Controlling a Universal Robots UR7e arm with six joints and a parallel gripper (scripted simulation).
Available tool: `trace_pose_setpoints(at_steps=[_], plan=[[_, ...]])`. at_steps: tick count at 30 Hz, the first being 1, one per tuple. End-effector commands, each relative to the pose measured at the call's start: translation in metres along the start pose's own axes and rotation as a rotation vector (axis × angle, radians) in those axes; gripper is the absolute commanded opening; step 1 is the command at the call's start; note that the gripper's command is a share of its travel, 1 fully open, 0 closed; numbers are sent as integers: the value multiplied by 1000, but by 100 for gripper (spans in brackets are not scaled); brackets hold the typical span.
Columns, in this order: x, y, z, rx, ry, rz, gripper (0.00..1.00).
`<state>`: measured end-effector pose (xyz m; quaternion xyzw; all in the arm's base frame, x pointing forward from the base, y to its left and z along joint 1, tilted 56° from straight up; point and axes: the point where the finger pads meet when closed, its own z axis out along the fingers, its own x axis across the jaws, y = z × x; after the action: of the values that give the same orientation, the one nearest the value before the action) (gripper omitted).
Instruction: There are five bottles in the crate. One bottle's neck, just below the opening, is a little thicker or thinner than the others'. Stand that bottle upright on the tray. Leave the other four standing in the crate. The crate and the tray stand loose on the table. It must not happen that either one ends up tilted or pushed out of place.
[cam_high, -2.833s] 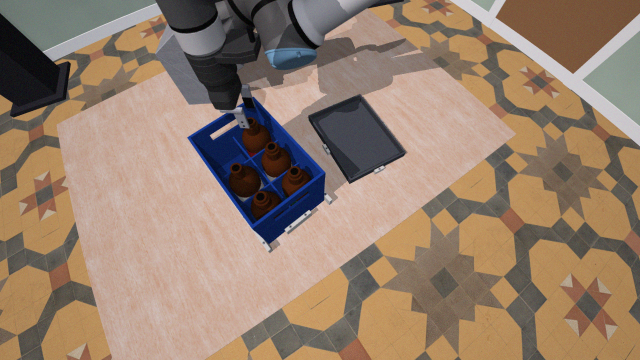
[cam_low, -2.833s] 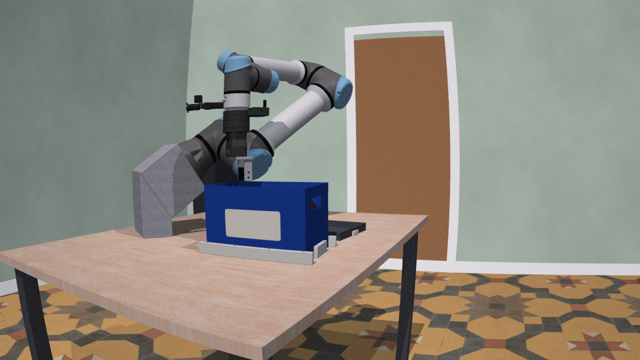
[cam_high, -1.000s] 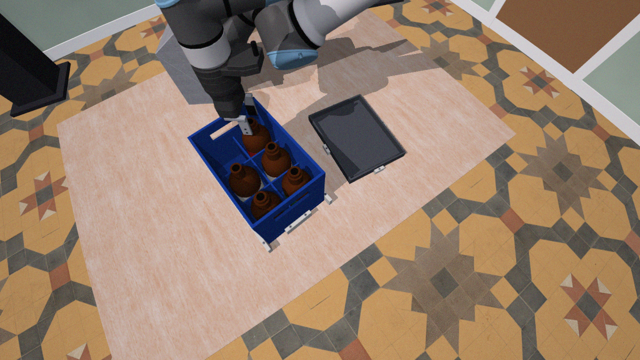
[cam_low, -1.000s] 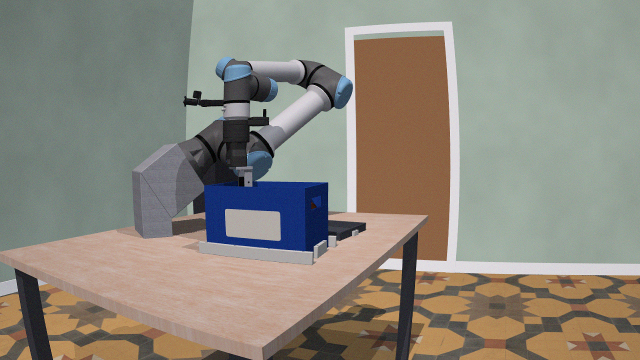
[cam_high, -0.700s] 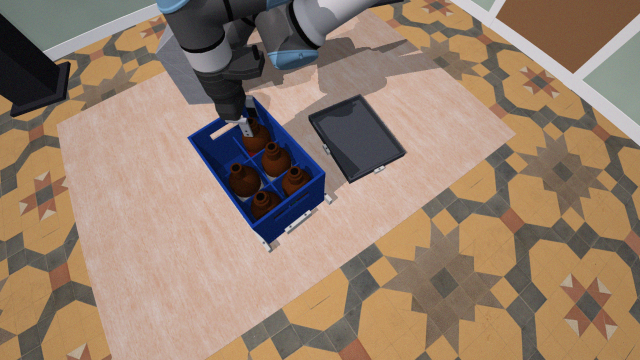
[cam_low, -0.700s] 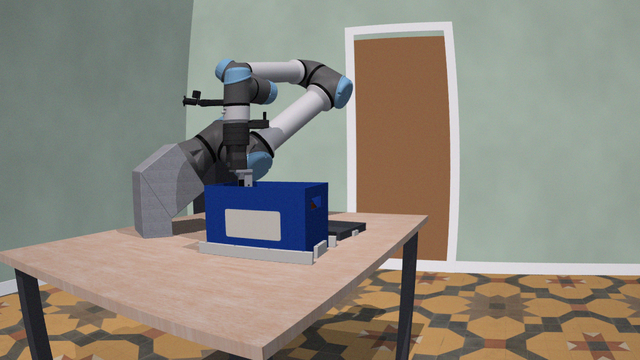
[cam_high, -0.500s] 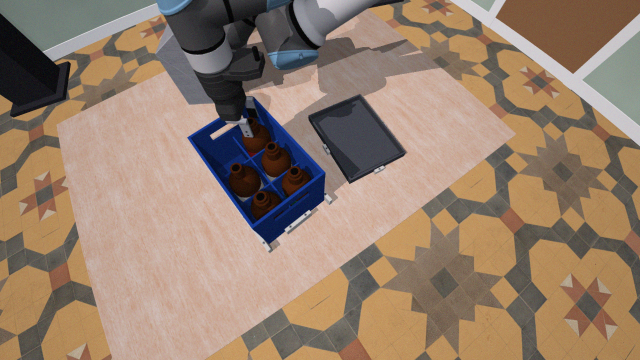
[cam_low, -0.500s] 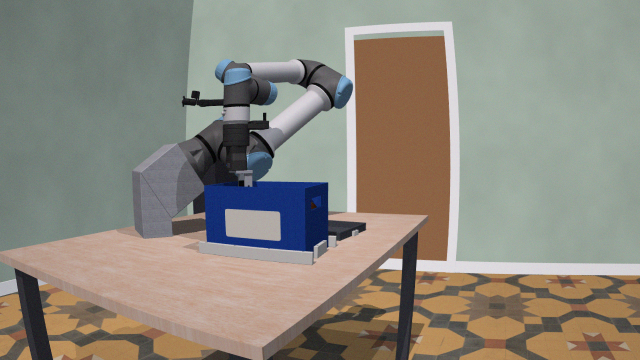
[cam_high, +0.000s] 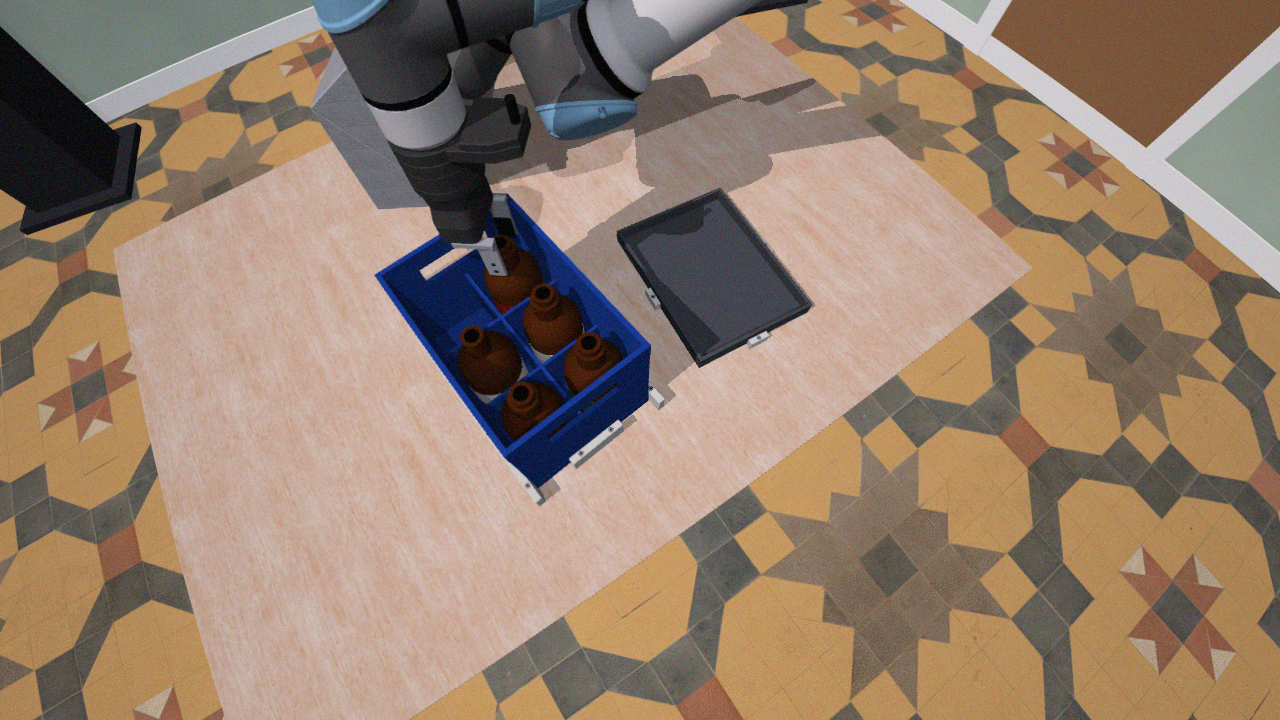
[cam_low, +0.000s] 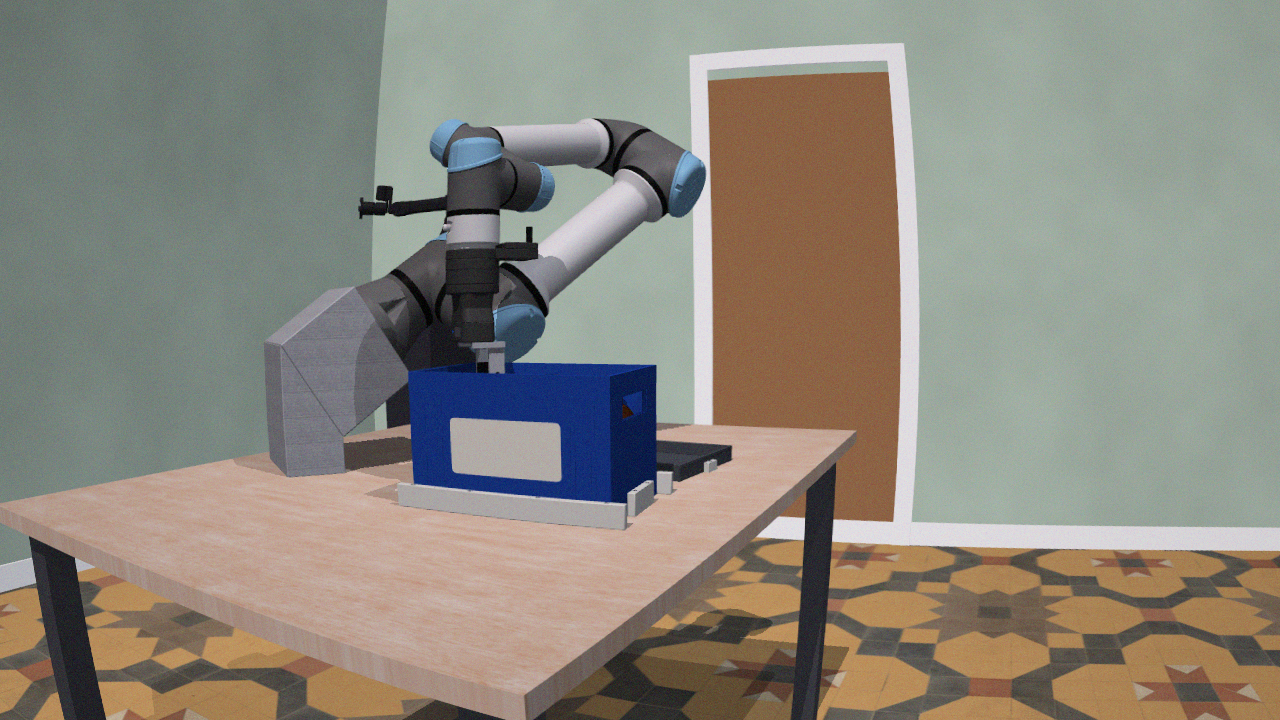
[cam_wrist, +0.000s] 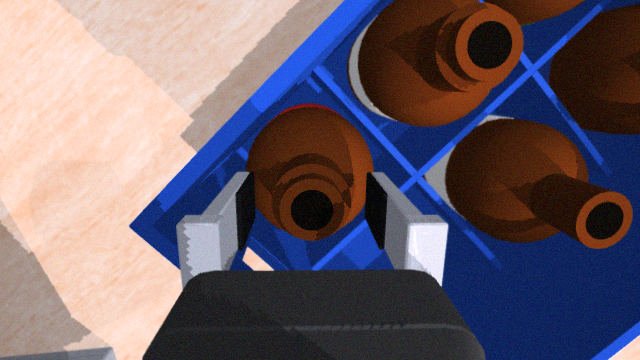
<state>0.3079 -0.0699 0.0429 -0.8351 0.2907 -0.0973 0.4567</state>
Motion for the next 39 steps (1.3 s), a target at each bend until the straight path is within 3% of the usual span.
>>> trace_pose_setpoints(at_steps=[1,27,28,39], plan=[[0,0,0,0,1,0,100],[0,0,0,0,1,0,100],[0,0,0,0,1,0,0],[0,0,0,0,1,0,0]])
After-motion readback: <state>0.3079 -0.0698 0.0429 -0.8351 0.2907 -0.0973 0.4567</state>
